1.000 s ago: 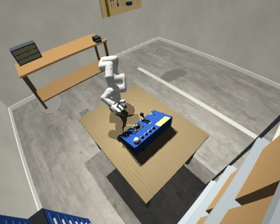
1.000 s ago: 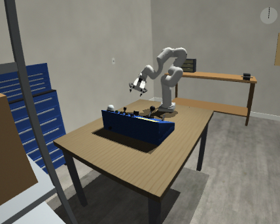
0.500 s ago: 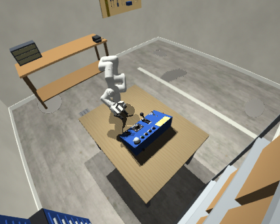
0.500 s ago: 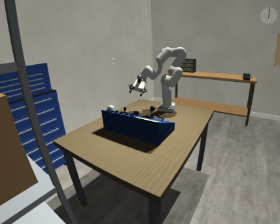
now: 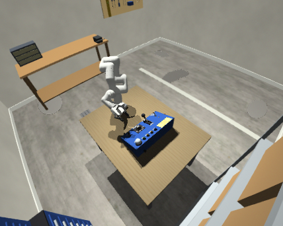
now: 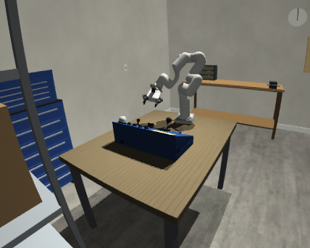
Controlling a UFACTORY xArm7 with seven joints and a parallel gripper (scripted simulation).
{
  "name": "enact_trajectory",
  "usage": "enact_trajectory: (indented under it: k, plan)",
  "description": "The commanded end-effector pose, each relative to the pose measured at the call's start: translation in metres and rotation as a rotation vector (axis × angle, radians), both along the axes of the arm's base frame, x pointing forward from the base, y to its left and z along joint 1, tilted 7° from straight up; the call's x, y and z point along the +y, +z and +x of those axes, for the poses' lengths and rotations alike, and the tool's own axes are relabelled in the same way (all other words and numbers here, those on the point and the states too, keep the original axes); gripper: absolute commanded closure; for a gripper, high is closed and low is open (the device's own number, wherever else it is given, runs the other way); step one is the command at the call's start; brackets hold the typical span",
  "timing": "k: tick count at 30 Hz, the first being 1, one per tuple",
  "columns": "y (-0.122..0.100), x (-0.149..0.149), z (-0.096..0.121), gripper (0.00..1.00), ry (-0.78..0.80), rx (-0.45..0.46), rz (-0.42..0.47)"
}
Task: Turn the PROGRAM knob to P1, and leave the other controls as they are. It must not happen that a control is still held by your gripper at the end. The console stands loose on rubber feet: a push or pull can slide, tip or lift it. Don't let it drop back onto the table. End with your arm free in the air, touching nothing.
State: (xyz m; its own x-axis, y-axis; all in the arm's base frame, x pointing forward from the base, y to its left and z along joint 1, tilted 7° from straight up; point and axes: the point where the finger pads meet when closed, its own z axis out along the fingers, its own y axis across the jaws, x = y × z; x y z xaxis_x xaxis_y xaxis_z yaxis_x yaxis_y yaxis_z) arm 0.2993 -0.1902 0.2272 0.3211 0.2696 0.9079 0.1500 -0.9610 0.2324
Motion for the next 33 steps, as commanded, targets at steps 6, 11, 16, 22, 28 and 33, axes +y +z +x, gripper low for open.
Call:
enact_trajectory:
  k: [6,11,16,22,28,33]
  plan:
    - [-0.004,-0.004,-0.002,0.00,-0.041,0.003,0.084]
    - [-0.004,-0.004,-0.002,0.00,-0.041,0.003,0.084]
    - [-0.007,-0.006,-0.003,0.00,-0.056,0.005,0.117]
    - [-0.009,-0.007,-0.004,0.00,-0.070,0.007,0.146]
    - [-0.012,-0.008,-0.005,0.00,-0.092,0.009,0.193]
    - [-0.012,-0.008,-0.005,0.00,-0.092,0.009,0.193]
